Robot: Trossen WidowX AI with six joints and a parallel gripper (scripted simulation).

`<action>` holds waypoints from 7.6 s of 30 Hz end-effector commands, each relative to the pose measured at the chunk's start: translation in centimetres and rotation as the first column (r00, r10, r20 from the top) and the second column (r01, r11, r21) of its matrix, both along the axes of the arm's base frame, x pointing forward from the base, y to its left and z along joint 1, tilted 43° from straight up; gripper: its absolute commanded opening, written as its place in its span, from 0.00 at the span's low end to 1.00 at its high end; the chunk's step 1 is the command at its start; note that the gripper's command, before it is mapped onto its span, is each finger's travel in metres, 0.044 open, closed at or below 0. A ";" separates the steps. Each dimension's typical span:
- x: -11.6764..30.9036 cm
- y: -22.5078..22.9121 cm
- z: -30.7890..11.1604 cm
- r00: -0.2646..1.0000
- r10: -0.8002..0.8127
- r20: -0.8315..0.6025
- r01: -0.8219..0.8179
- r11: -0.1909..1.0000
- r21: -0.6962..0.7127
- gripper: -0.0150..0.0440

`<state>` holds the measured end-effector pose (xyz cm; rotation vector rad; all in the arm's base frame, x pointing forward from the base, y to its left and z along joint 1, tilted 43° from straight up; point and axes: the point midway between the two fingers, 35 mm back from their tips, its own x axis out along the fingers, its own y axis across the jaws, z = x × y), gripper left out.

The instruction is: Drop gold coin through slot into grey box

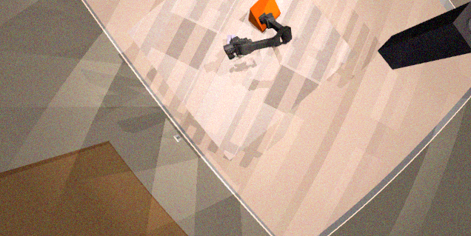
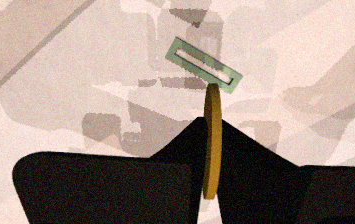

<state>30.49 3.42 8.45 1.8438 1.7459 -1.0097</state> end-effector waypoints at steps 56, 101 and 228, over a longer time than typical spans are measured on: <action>-1.2 -7.2 -6.2 0.900 -0.327 -0.287 0.317 0.945 -0.082 0.25; -2.4 -8.7 -8.0 0.899 -0.338 -0.280 0.329 0.941 -0.081 0.25; -2.3 -8.0 -8.5 0.897 -0.343 -0.279 0.334 0.939 -0.079 0.25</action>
